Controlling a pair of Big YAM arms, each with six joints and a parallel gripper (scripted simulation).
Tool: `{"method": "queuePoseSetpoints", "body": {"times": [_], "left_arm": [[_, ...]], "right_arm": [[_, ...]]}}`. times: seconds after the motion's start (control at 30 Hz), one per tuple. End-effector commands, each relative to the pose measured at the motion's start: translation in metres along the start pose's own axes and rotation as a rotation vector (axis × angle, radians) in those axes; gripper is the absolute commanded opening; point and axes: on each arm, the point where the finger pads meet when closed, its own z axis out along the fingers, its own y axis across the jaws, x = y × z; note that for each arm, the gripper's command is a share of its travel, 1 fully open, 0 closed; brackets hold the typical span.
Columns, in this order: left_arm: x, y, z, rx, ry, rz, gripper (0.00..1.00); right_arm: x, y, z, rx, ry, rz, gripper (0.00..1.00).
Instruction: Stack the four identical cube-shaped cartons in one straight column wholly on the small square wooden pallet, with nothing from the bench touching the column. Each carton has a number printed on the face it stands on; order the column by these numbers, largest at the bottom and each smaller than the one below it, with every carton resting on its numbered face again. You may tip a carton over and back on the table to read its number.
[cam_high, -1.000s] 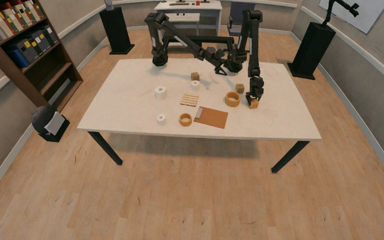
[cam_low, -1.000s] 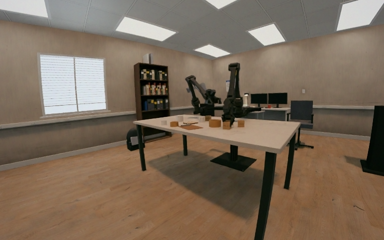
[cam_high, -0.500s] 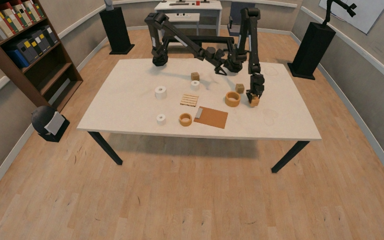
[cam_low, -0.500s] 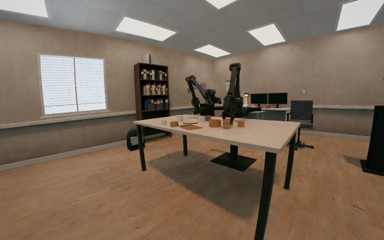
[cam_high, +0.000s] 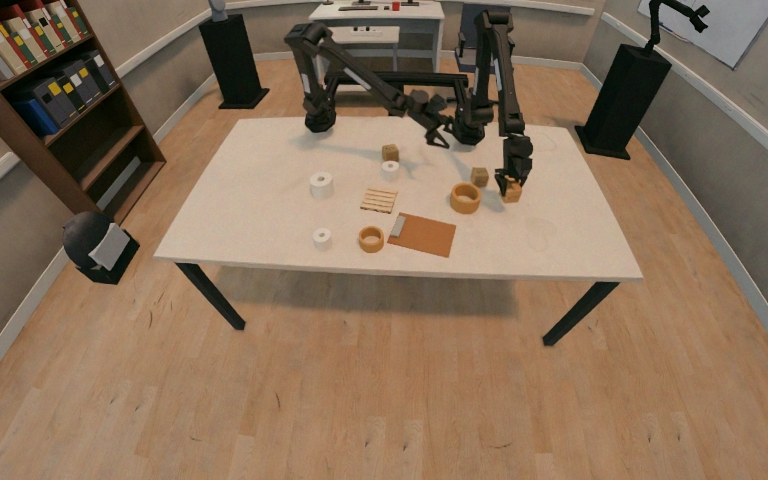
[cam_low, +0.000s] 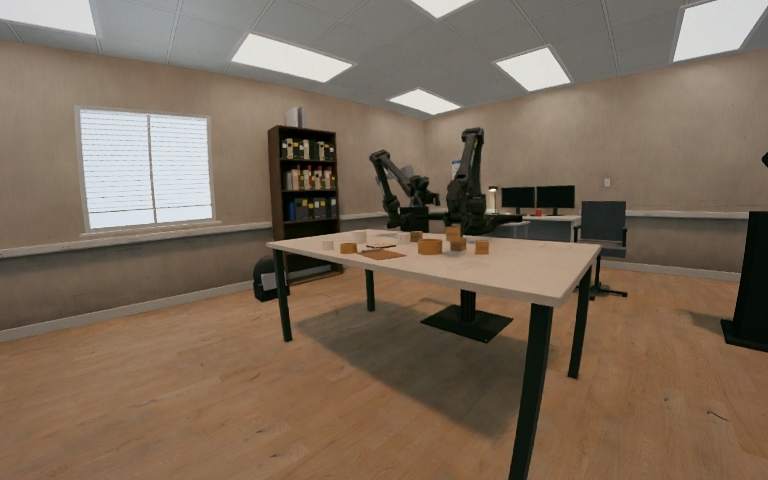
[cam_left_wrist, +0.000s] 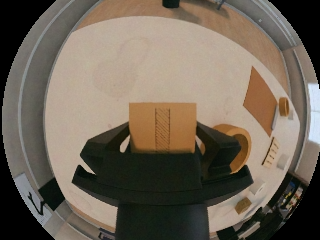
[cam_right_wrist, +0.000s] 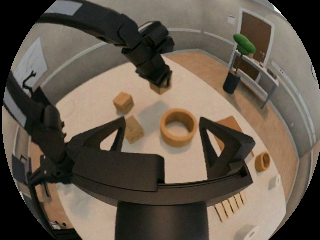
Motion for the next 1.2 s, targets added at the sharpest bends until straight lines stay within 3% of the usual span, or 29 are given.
{"method": "queuePoseSetpoints", "body": {"times": [0.0,0.03,0.07,0.17,0.3,0.5,0.57,0.63,0.8,0.93,1.07,1.13,1.17], "left_arm": [[-0.022,0.000,-0.002,0.000,-0.022,0.000,0.54],[-0.024,0.000,-0.002,0.000,-0.033,0.000,0.54],[-0.024,0.000,-0.002,0.000,-0.033,0.000,0.54],[-0.024,0.000,-0.002,0.000,-0.033,0.000,0.54],[-0.012,0.000,0.000,0.000,-0.014,0.000,0.54],[-0.012,0.000,0.000,0.000,-0.014,0.000,0.54],[-0.012,0.000,0.000,0.000,-0.014,0.000,0.54],[-0.012,0.000,0.000,0.000,-0.014,0.000,0.54],[-0.012,0.000,0.000,0.000,-0.014,0.000,0.54],[-0.022,-0.016,0.006,0.019,0.001,-0.053,0.54],[-0.046,-0.066,0.020,0.068,0.020,-0.154,0.54],[-0.046,-0.066,0.020,0.068,0.020,-0.154,0.54],[-0.050,-0.085,0.023,0.074,0.033,-0.169,0.54]], "right_arm": [[-0.038,-0.003,-0.025,-0.005,-0.033,0.042,1.00],[-0.056,-0.010,-0.033,0.007,-0.044,0.057,1.00],[-0.049,-0.012,-0.048,0.011,-0.013,0.061,1.00],[-0.063,-0.032,-0.103,0.054,0.030,0.092,1.00],[-0.054,-0.055,-0.172,0.117,0.112,0.112,1.00],[-0.045,-0.097,-0.280,0.222,0.142,0.153,1.00],[-0.045,-0.097,-0.280,0.222,0.142,0.153,1.00],[-0.034,-0.109,-0.309,0.255,0.153,0.162,1.00],[-0.008,-0.126,-0.357,0.314,0.173,0.171,1.00],[-0.006,-0.137,-0.374,0.345,0.172,0.181,1.00],[0.002,-0.140,-0.384,0.361,0.175,0.179,1.00],[0.002,-0.140,-0.384,0.361,0.175,0.179,1.00],[0.005,-0.142,-0.383,0.372,0.187,0.176,1.00]]}}
